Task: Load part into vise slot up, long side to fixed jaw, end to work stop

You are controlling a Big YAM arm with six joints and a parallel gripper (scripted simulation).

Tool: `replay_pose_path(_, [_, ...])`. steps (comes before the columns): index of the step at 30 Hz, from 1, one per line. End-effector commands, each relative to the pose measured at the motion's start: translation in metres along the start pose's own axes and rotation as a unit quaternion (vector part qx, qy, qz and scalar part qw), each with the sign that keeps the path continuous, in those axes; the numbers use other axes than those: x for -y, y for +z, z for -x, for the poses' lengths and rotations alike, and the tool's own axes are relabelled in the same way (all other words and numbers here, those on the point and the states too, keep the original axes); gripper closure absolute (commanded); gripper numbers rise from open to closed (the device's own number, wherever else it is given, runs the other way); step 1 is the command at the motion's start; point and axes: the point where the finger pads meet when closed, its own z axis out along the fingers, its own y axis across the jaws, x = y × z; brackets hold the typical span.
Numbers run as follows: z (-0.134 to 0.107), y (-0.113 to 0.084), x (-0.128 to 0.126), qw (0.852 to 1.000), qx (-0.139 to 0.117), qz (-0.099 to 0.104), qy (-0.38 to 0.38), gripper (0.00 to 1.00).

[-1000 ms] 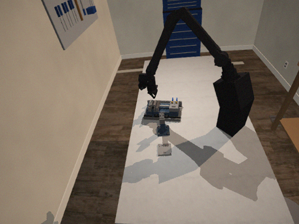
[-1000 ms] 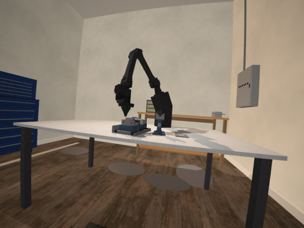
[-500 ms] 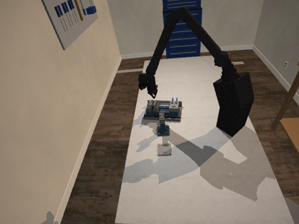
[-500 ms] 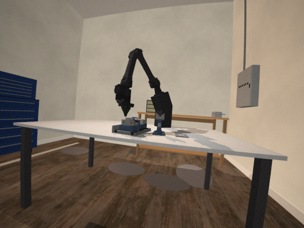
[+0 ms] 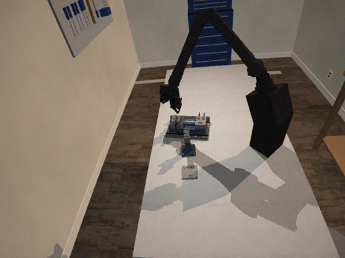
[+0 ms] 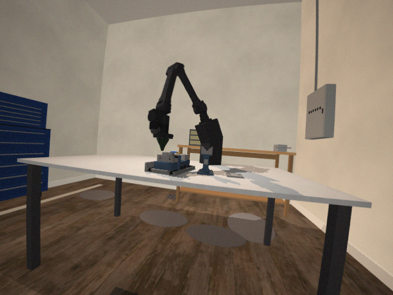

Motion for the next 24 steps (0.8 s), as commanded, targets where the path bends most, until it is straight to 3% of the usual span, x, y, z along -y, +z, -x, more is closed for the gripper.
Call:
replay_pose_path(1, [0.0055, 0.0078, 0.0012, 1.0, 0.006, 0.0, -0.002, 1.0])
replay_pose_path(24, [0.0003, 0.009, -0.0017, 1.0, 0.002, 0.001, -0.003, 1.0])
